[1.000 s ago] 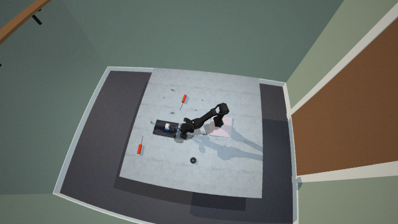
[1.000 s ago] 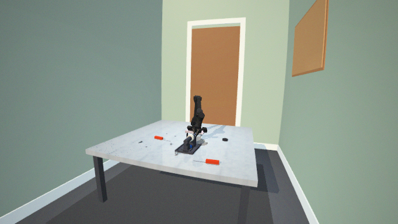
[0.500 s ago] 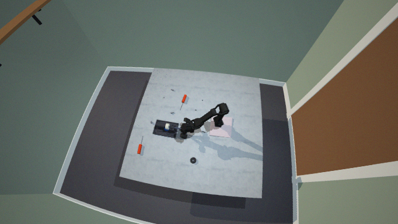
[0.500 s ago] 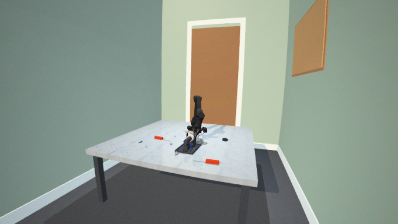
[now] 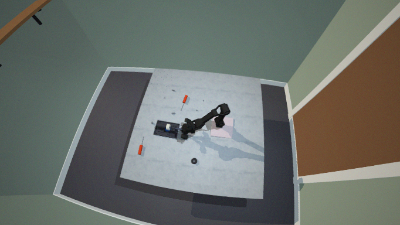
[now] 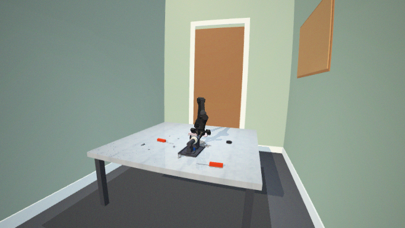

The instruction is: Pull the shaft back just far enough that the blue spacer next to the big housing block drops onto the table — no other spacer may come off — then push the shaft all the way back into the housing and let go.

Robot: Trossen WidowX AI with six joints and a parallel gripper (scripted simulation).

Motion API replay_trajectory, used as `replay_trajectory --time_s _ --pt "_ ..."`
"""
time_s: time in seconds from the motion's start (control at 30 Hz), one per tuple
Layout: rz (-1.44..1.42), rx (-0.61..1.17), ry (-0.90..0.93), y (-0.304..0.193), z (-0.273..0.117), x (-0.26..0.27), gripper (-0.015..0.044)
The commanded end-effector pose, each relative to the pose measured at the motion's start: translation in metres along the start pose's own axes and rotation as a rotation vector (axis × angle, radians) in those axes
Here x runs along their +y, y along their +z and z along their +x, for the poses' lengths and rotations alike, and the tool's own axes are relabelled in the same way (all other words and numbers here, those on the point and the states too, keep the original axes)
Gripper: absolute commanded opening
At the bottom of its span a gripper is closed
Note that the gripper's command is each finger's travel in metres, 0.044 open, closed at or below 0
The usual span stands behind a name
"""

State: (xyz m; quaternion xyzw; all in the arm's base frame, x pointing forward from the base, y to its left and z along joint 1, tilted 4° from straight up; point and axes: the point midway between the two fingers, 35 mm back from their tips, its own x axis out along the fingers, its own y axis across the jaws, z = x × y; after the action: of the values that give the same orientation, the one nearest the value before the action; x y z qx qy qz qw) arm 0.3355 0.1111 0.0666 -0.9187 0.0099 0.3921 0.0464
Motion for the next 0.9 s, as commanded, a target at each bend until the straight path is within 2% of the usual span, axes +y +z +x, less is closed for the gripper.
replay_trajectory --time_s 0.0,0.87 --pt "0.002 0.006 0.001 -0.0025 0.0005 0.0003 0.0000" --pt "0.002 0.006 0.001 -0.0048 0.0020 0.0005 0.0000"
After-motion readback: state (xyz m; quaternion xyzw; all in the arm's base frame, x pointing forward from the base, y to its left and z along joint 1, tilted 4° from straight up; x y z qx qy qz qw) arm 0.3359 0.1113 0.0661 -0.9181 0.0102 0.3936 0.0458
